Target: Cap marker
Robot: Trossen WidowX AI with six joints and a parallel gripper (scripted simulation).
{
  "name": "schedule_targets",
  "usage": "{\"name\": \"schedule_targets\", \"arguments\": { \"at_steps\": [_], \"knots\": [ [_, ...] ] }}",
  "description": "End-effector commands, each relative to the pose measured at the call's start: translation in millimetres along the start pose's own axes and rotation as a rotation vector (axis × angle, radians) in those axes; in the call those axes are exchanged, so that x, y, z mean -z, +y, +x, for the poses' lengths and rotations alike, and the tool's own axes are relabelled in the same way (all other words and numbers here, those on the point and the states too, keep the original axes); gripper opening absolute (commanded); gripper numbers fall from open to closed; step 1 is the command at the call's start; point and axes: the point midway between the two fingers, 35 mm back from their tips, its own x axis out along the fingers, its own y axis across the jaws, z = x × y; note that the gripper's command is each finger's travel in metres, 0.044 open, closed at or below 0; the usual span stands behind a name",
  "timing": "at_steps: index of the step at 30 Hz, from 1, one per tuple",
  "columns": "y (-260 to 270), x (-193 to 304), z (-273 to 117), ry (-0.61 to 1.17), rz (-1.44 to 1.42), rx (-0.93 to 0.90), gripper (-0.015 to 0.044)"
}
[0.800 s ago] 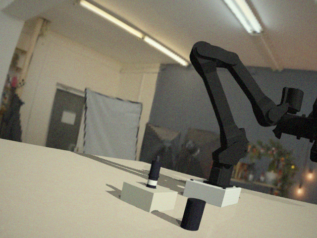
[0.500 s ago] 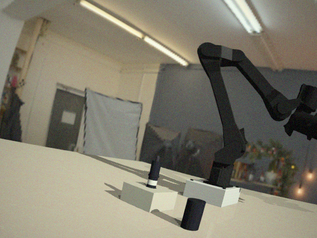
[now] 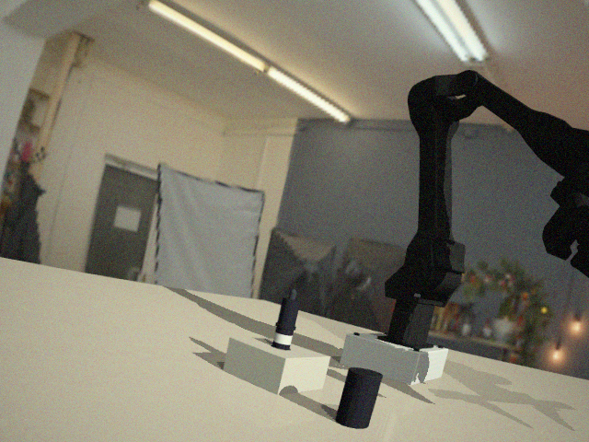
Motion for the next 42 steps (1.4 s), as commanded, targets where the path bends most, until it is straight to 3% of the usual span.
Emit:
{"name": "schedule_targets", "arguments": {
  "at_steps": [1, 8, 17, 42],
  "knots": [
    [-49.1, 2.7, 15.0, 0.146, 0.264, 0.091, 0.025],
    [-144.7, 27.3, 18.7, 0.399, 0.835, 0.305, 0.025],
    [-233.8, 73.4, -20.4, 0.64, 1.598, 0.594, 0.025],
    [-230.2, 110.9, 15.9, 0.644, 1.614, 0.6, 0.025]
  ]
}}
